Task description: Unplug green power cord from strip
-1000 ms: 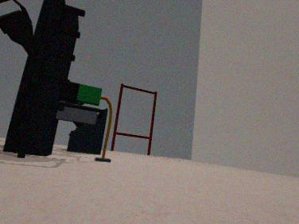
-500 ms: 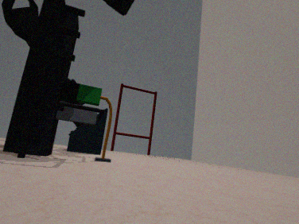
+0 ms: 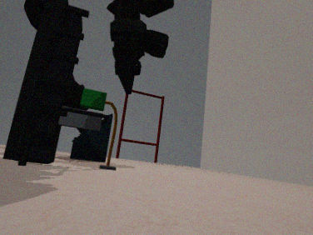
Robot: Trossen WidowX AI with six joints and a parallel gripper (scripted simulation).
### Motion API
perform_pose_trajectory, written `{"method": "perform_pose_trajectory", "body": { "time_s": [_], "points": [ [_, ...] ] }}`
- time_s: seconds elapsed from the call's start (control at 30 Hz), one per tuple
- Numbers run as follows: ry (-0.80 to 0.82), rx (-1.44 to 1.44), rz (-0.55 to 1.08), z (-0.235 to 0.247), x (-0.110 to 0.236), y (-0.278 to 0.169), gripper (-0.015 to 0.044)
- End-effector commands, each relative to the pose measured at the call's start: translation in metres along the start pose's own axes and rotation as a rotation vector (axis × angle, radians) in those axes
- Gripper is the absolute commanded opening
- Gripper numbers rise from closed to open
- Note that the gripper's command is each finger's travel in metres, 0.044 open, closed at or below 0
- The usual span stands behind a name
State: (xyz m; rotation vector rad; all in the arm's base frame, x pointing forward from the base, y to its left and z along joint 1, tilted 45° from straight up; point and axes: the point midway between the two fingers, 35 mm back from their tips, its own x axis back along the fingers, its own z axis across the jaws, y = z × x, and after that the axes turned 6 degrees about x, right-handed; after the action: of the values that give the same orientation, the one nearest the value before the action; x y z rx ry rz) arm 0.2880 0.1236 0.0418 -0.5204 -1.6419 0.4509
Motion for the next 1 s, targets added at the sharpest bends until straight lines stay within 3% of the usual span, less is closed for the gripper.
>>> {"method": "perform_pose_trajectory", "body": {
  "time_s": [0.0,0.97],
  "points": [
    [0.043,0.182,0.163,0.024,-0.006,-0.012,0.016],
    [0.044,0.183,0.164,0.021,-0.001,-0.042,0.016]
  ]
}}
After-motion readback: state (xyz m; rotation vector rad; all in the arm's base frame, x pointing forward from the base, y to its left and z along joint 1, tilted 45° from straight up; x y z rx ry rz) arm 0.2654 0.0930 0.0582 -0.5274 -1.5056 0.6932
